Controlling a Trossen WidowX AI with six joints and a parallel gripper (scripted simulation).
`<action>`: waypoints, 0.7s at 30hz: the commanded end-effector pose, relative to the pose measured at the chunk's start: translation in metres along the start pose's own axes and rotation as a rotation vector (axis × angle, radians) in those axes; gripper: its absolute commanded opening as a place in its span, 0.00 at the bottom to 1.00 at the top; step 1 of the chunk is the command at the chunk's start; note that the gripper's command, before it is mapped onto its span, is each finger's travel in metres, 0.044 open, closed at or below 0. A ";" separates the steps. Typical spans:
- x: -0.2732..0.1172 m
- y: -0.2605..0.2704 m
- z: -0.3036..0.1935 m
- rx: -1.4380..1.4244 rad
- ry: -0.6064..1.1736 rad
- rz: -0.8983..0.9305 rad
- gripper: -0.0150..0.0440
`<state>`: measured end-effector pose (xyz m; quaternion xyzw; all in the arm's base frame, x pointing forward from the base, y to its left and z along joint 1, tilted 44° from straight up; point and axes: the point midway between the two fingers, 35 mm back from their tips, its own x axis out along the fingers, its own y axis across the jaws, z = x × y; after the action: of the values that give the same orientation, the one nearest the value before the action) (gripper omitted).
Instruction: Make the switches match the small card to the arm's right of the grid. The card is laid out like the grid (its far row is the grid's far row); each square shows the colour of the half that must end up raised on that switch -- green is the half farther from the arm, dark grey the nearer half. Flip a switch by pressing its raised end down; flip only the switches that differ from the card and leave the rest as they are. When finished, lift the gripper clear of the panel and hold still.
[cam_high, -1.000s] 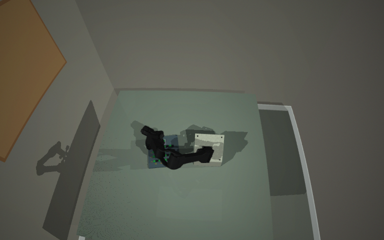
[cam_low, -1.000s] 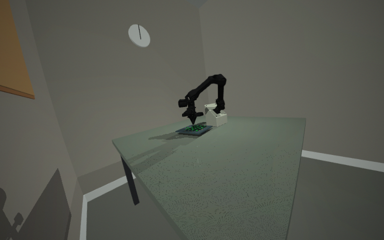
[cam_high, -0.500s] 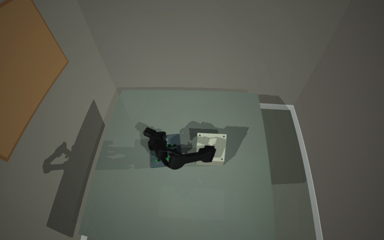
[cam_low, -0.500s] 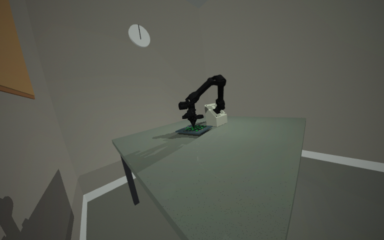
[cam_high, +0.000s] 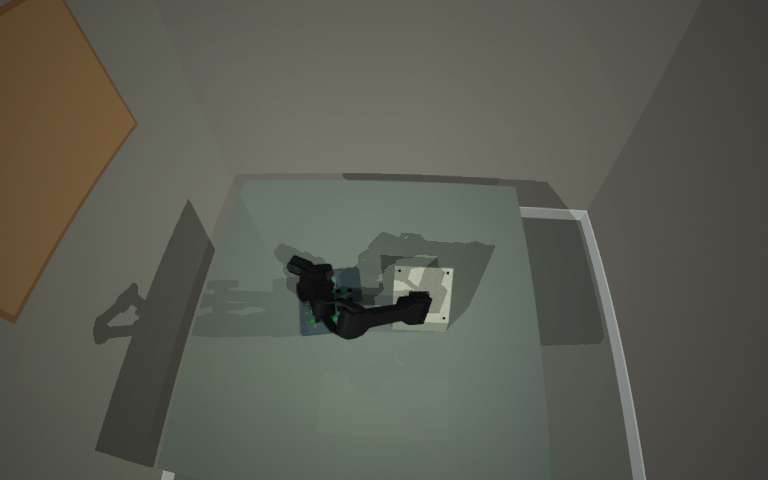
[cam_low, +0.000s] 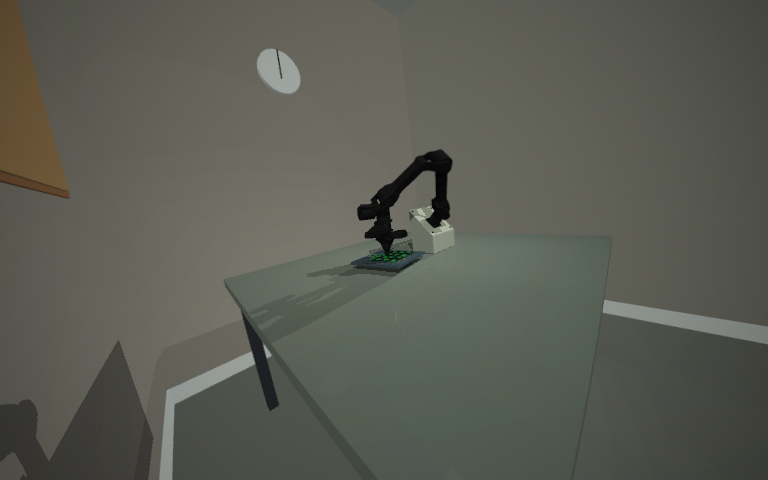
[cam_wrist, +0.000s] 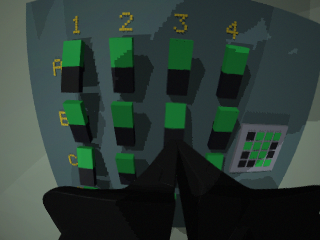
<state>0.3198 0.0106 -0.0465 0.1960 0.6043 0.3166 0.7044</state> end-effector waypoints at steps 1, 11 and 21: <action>0.000 0.001 0.000 0.003 -0.003 0.005 0.25; 0.001 0.001 0.000 0.003 -0.003 0.005 0.25; 0.003 0.001 0.000 0.003 -0.003 0.005 0.25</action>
<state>0.3198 0.0120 -0.0481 0.1962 0.6043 0.3164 0.7044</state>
